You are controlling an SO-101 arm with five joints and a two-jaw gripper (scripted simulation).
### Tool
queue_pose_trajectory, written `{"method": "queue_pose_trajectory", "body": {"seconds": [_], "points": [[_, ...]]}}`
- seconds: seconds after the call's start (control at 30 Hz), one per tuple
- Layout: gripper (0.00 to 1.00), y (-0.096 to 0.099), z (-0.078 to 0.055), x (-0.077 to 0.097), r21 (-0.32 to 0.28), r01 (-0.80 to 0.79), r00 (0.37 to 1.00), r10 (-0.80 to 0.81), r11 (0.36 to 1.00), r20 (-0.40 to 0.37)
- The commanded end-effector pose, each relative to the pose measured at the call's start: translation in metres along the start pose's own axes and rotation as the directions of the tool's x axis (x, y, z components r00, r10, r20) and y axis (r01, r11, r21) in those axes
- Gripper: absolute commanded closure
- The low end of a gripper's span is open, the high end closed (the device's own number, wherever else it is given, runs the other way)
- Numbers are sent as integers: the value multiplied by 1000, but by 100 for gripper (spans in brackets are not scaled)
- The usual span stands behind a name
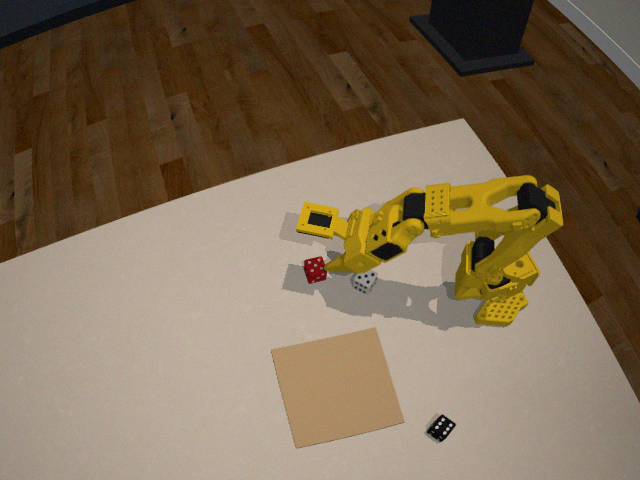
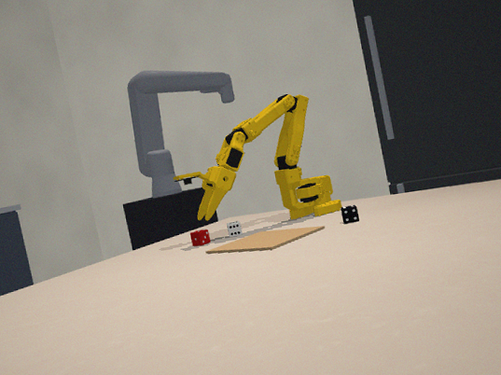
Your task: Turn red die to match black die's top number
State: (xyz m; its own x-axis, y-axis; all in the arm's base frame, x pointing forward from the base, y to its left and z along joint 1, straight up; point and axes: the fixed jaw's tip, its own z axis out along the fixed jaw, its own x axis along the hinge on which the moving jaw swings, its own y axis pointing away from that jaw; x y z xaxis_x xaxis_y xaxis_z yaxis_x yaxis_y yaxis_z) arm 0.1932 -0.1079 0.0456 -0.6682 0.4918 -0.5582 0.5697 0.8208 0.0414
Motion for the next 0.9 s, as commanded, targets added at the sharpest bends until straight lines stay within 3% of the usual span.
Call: {"method": "queue_pose_trajectory", "body": {"seconds": [0.0, 0.87], "points": [[69, 0, -6, -16, -4, -2, 998, 2, 1000, 69], [69, -2, -8, -19, 0, -14, 996, 13, 1000, 86]]}}
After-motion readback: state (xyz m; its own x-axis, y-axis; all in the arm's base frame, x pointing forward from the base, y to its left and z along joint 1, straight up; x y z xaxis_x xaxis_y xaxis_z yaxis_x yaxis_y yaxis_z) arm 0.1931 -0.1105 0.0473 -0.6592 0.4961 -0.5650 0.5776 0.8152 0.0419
